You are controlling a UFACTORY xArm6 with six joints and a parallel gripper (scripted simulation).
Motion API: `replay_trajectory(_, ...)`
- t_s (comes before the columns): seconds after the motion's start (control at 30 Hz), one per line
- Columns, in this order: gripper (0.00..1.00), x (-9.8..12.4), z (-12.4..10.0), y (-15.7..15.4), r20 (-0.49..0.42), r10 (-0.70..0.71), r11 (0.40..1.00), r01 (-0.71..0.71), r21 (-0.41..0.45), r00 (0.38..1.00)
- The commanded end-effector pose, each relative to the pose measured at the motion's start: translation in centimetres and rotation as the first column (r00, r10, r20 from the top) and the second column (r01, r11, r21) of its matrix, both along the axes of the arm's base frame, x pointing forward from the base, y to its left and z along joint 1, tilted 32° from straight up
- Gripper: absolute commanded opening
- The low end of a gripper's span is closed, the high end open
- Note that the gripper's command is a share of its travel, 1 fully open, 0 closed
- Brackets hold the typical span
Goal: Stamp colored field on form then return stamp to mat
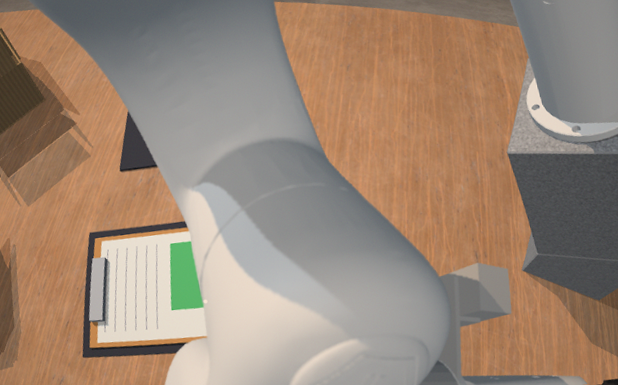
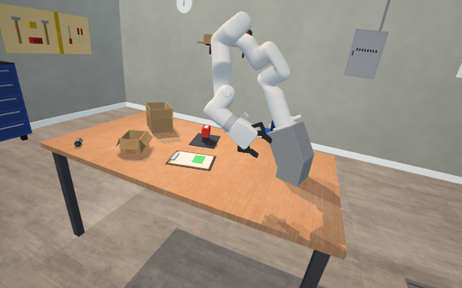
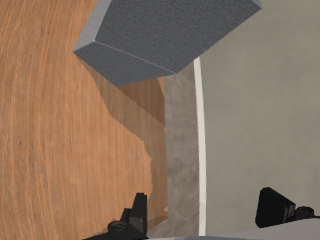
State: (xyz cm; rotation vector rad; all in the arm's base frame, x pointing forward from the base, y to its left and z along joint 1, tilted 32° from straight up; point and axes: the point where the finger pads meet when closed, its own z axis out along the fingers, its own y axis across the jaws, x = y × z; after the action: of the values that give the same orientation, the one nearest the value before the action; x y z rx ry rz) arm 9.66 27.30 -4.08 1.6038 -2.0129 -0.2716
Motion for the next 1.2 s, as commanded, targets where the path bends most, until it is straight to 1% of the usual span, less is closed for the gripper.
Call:
replay_trajectory(0.0, 1.0, 0.0, 0.1, 0.1, 0.001, 0.001, 1.0, -0.001, 0.002, 1.0)
replay_trajectory(0.57, 1.0, 0.0, 0.1, 0.1, 0.001, 0.001, 1.0, -0.001, 0.002, 1.0)
replay_trajectory(0.7, 1.0, 0.5, 0.4, -0.4, 0.012, 0.008, 1.0, -0.008, 0.002, 1.0)
replay_trajectory(0.8, 1.0, 1.8, 1.2, -1.9, 0.043, 0.025, 1.0, -0.026, 0.002, 0.999)
replay_trajectory(0.93, 1.0, 4.8, 3.3, -5.7, 0.12, 0.071, 0.997, -0.071, -0.006, 0.99)
replay_trajectory(0.97, 1.0, 4.8, 3.3, -5.7, 0.12, 0.071, 0.997, -0.071, -0.006, 0.99)
replay_trajectory(1.0, 1.0, 5.8, 4.0, -7.1, 0.146, 0.086, 0.996, -0.085, -0.01, 0.985)
replay_trajectory(1.1, 1.0, 5.8, 4.0, -7.1, 0.146, 0.086, 0.996, -0.085, -0.01, 0.985)
replay_trajectory(1.17, 1.0, 8.1, 5.5, -10.1, 0.208, 0.122, 0.993, -0.119, -0.025, 0.97)
